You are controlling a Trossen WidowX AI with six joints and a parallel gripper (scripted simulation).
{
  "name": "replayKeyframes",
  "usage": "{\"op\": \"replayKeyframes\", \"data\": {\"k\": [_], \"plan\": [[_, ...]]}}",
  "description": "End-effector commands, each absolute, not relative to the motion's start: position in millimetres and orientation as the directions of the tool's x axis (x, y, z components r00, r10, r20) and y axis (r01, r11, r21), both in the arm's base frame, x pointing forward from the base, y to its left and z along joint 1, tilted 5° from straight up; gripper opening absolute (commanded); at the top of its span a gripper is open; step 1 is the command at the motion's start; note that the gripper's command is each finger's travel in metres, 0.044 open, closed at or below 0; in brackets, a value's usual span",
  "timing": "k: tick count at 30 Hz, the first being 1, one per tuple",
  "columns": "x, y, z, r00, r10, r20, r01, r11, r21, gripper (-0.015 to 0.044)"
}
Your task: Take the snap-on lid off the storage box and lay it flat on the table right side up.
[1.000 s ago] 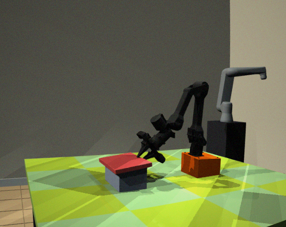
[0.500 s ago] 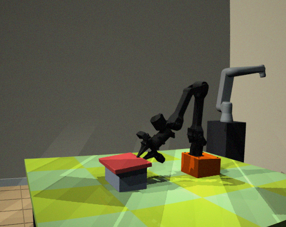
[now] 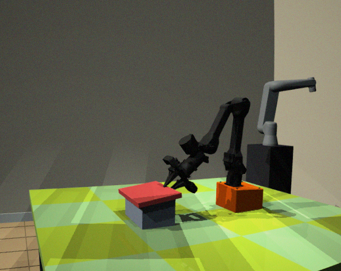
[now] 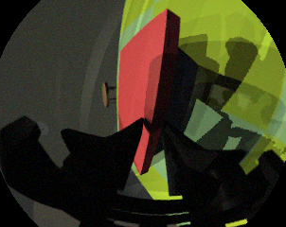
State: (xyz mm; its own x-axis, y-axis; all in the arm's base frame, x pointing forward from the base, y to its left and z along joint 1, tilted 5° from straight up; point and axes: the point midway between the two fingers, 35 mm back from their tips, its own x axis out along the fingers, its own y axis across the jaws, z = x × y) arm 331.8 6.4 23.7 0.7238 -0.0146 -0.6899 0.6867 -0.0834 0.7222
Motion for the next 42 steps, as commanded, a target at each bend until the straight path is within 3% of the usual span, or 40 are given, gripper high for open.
{"op": "replayKeyframes", "data": {"k": [1, 42], "plan": [[335, 6, 34, 0.736, -0.015, -0.677, 0.674, -0.080, 0.735, 0.0000], [351, 2, 87, 0.737, -0.015, -0.676, 0.673, -0.080, 0.736, 0.0000]]}}
